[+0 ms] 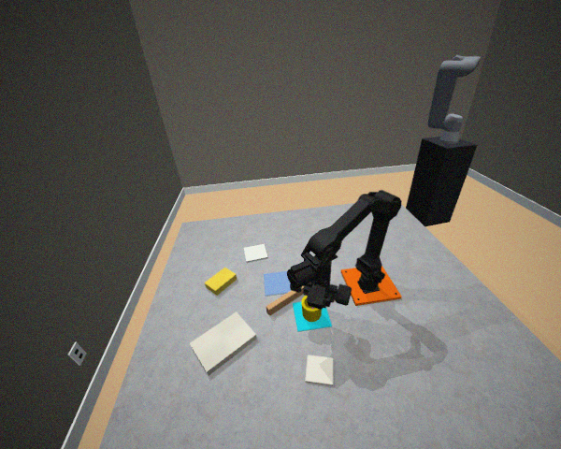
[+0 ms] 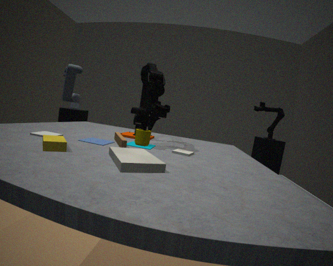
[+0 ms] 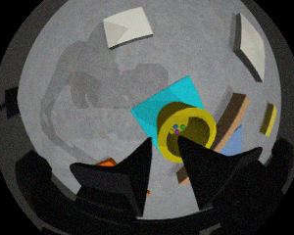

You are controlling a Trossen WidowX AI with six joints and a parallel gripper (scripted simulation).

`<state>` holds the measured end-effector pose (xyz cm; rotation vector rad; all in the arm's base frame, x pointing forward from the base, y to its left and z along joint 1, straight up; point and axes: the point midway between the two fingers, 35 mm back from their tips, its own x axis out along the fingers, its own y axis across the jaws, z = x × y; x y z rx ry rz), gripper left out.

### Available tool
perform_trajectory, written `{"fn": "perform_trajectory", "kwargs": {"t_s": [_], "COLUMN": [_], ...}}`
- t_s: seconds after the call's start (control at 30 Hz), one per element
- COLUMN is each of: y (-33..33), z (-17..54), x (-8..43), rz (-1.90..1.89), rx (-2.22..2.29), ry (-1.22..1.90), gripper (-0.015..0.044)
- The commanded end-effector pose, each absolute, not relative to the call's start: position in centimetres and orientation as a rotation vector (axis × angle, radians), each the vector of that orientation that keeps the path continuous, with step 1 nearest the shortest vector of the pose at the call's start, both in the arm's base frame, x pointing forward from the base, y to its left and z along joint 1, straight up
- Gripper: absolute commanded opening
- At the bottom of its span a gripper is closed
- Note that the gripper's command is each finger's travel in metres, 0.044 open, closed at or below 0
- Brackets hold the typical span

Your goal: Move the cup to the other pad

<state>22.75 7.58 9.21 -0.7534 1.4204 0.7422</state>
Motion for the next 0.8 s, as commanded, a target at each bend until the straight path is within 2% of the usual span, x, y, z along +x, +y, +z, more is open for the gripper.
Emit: {"fn": "perform_trajectory", "kwargs": {"t_s": [0.0,0.6,0.77], "y": [7.6,7.4,7.4], "z": [10.0,11.8,11.4], "x": [22.9,22.5,22.5], "rz": [0.739,0.739,0.741], "rx": [-0.750,-0.747,-0.751], "ry": [1.414,1.418,1.425], "gripper": [0.0147,0.0147,0.0278]}}
